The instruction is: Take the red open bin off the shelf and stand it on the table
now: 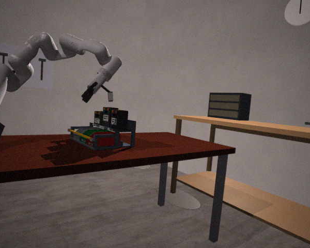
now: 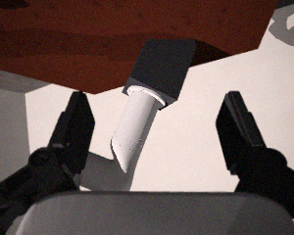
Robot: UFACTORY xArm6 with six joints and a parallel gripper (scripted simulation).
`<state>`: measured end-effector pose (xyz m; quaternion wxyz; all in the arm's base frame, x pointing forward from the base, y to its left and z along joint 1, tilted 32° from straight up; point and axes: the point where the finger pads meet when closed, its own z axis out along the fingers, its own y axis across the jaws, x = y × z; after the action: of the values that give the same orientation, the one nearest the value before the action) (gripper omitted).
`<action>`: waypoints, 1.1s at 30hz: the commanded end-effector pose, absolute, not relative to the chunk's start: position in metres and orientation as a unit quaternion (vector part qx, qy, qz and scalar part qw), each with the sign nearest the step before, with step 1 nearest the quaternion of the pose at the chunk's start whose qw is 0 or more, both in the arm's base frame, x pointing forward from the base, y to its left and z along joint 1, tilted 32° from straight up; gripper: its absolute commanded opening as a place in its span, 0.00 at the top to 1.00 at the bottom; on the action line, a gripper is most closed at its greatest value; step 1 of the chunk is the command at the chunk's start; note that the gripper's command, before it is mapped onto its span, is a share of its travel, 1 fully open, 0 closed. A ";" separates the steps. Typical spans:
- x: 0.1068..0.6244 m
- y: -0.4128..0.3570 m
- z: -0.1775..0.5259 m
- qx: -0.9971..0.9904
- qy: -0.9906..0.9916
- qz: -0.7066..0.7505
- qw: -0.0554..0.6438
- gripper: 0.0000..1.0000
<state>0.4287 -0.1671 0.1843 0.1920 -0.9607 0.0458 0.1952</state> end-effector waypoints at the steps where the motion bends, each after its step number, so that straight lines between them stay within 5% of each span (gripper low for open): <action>1: 0.430 -0.167 0.186 -0.961 0.043 0.194 0.190 0.00; 33: 0.455 -0.074 0.186 -0.961 -0.057 0.213 0.169 0.00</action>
<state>0.4538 -0.0755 0.1844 0.1710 -0.9603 -0.0530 0.2138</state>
